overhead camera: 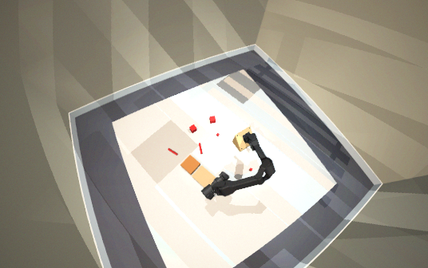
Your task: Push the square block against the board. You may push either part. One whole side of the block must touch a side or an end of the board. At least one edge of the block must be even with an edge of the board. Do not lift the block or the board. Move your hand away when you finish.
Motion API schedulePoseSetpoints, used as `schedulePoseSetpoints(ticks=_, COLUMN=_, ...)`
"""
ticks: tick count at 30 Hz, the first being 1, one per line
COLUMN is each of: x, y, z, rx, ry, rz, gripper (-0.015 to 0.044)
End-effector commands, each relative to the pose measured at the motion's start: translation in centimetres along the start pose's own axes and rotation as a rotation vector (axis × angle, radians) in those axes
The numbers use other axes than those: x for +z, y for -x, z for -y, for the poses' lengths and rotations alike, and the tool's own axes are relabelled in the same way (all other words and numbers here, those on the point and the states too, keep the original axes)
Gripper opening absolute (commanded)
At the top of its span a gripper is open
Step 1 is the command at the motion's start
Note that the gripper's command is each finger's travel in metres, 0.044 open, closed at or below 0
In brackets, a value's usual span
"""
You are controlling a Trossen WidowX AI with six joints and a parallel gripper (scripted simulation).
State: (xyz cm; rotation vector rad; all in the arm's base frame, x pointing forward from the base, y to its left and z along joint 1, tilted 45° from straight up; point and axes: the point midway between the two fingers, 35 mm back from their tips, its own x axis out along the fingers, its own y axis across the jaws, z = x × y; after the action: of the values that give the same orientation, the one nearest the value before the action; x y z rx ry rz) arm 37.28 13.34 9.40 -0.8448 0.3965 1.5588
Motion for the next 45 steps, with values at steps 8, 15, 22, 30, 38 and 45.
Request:
schedulePoseSetpoints(ticks=8, x=-1.3, y=-0.1, z=0.1, rx=0.001, ry=0.002, rz=-0.004, gripper=0.0)
schedulePoseSetpoints(ticks=15, x=-1.9, y=-0.1, z=0.1, rx=0.001, ry=0.002, rz=-0.005, gripper=0.0)
schedulePoseSetpoints(ticks=22, x=-2.5, y=-0.1, z=0.1, rx=0.001, ry=0.002, rz=-0.005, gripper=0.0)
schedulePoseSetpoints(ticks=30, x=-3.1, y=-0.1, z=0.2, rx=0.001, ry=0.002, rz=-0.005, gripper=0.0)
schedulePoseSetpoints(ticks=38, x=-3.6, y=-0.1, z=0.2, rx=0.001, ry=0.002, rz=-0.006, gripper=0.0)
schedulePoseSetpoints(ticks=45, x=-2.6, y=-0.1, z=0.3, rx=0.001, ry=0.002, rz=-0.006, gripper=0.0)
